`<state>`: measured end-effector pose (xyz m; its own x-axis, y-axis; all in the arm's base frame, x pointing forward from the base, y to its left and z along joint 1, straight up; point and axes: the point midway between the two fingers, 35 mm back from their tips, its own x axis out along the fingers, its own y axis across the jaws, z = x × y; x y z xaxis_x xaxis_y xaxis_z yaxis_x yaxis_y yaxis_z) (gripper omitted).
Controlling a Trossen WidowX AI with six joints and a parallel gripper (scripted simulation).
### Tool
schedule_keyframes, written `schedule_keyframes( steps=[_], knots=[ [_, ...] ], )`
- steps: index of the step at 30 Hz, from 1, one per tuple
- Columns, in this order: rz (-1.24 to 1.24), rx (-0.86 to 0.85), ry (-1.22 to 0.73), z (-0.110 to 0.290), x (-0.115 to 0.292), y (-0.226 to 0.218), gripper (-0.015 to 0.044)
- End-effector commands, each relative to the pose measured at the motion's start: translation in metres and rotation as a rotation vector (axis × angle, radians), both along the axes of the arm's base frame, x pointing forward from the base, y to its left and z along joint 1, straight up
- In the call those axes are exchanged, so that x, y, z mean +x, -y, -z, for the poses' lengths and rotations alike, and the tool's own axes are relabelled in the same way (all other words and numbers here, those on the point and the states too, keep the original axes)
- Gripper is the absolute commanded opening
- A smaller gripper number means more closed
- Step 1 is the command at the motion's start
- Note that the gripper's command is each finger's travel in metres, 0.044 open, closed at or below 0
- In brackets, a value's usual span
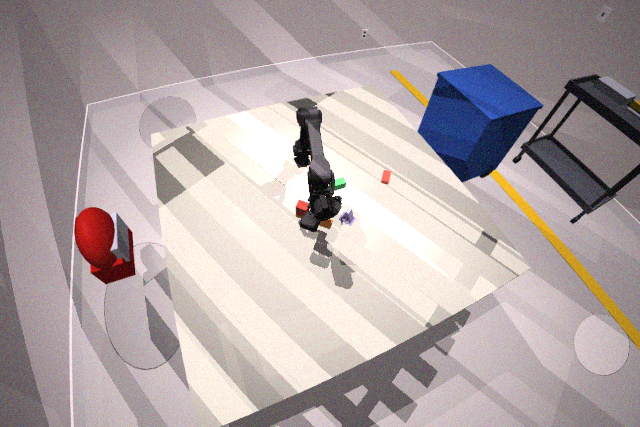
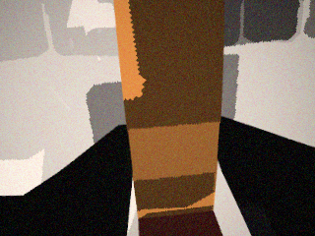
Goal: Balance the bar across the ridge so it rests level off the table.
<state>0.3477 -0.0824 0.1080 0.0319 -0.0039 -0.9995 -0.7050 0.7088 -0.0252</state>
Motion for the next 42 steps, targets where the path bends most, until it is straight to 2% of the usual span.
schedule_keyframes(
  steps=[1,21,42],
  knots=[
    [-0.004,-0.003,0.004,-0.012,0.0,0.0,0.0],
    [-0.004,-0.004,0.003,-0.057,-0.006,-0.003,0.0],
    [0.079,0.006,0.006,-0.06,0.02,-0.076,0.0]
  ],
)
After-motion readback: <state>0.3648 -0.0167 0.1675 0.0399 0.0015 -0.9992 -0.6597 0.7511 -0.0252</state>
